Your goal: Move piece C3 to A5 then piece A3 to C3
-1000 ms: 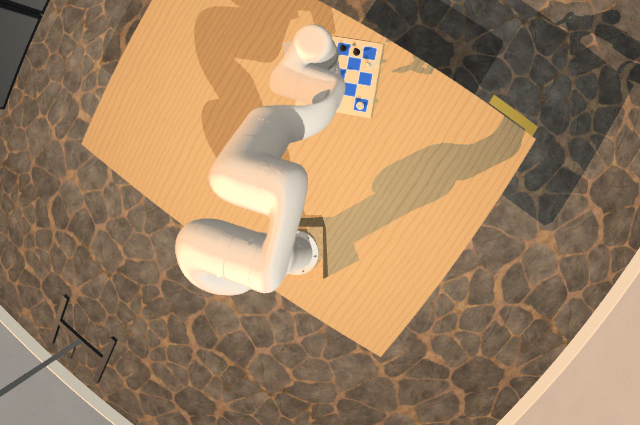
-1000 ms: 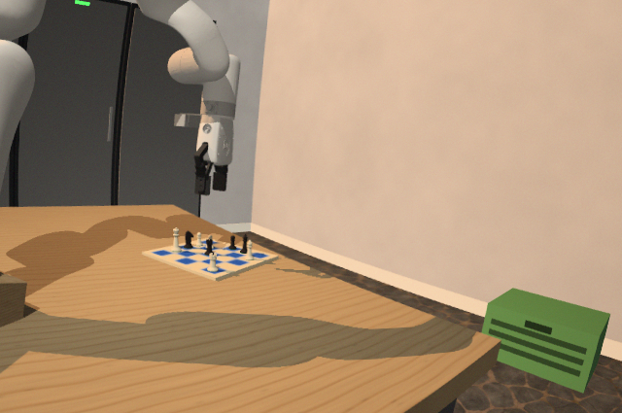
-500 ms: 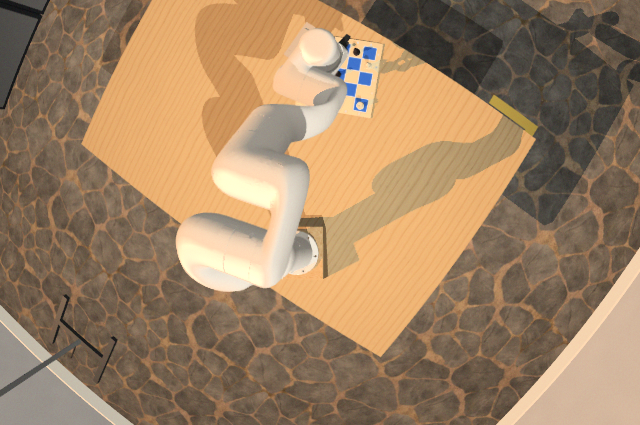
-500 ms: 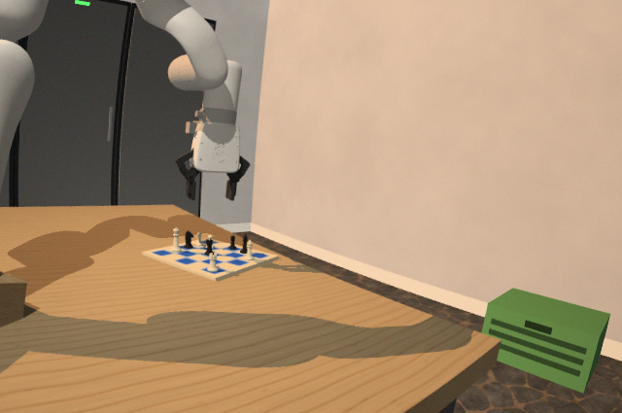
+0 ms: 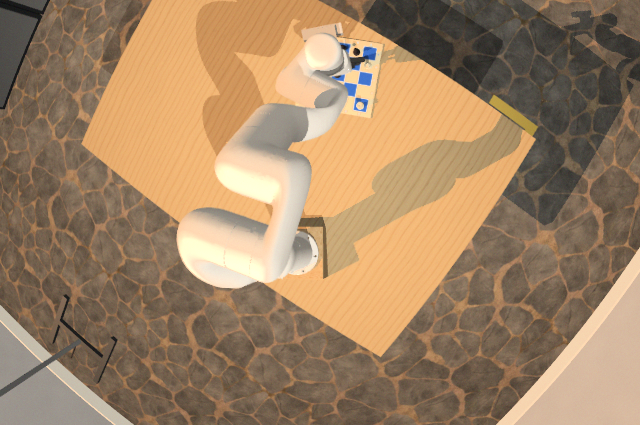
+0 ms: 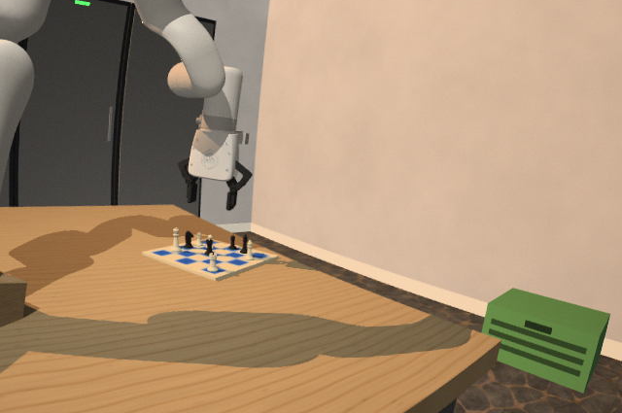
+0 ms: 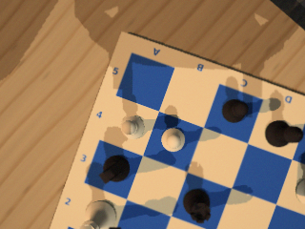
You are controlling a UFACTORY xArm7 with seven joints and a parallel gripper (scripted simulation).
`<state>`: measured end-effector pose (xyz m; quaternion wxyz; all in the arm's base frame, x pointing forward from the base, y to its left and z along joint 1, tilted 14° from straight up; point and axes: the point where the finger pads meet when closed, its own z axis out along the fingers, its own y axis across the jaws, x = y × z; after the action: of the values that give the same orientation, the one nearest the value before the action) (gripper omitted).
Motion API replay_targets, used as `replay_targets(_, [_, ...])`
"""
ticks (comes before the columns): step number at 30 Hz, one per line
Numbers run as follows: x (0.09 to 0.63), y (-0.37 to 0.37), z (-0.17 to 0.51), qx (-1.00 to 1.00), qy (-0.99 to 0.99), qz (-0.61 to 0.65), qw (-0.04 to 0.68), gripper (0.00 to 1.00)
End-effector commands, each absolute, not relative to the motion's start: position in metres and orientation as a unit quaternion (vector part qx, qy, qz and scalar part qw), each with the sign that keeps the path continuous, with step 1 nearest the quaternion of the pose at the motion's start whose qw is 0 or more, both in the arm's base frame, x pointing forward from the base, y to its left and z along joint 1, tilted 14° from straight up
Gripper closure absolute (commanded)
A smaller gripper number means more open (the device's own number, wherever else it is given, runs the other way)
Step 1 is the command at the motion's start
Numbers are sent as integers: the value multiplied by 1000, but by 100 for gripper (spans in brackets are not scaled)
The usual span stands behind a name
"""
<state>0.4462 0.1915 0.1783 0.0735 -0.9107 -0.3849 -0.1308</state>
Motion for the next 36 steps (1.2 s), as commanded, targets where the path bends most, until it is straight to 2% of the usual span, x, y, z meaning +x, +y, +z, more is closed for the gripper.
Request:
replay_targets(1, [448,192,176,-957,-254,-122,75,0])
replay_targets(16, [448,193,172,-986,114,-88,89,0])
replay_targets(20, [448,193,172,-985,117,-88,90,0])
replay_targets(21, [448,193,172,-985,117,-88,90,61])
replay_targets(36, [448,193,172,-985,117,-88,90,61])
